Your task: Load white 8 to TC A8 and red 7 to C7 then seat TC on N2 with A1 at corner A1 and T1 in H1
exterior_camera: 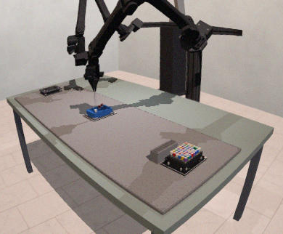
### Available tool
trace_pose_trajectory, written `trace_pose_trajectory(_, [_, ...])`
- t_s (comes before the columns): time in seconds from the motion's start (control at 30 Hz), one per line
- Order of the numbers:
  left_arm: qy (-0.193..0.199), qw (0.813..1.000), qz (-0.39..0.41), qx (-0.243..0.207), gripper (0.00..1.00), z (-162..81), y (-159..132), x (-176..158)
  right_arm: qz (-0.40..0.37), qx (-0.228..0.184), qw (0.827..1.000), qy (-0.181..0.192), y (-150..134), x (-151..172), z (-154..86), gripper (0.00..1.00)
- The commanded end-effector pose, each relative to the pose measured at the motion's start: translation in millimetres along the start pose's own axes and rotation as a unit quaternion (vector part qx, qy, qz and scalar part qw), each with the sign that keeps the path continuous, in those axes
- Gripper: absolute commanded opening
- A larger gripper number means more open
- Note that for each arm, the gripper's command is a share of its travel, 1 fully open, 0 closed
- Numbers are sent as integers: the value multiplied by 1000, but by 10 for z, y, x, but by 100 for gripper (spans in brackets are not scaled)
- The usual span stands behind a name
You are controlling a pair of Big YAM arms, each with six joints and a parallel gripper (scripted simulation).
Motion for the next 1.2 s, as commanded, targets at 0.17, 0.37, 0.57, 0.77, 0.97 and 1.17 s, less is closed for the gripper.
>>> trace_pose_trajectory(0.17, [4,1000,-4,-1,7,150,37,-14,-7,-3,1000,0,44,-10,-15,100])
trace_pose_trajectory(0.37, [4,1000,-5,-1,7,158,40,-19,-7,-3,1000,0,44,-10,-15,100])
trace_pose_trajectory(0.57, [4,1000,-5,-1,7,170,43,-25,-7,-3,1000,0,44,-10,-15,100])
trace_pose_trajectory(0.77, [4,1000,-5,-1,7,182,45,-28,-7,-3,1000,0,44,-10,-15,100])
trace_pose_trajectory(0.97, [4,1000,-5,-1,7,191,44,-28,-7,-3,1000,0,44,-10,-15,100])
trace_pose_trajectory(1.17, [5,1000,-4,-1,7,203,44,-25,-7,-3,1000,0,44,-10,-15,100])
Point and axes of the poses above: on each arm, the point where the finger pads meet when closed, its own z axis out along the fingers, its own x axis across the jaws, y = z × x, the point moved 4 cm from there along -z, back along the fingers, and after that the axes turned 1 degree about -z, right-handed, at the moved point
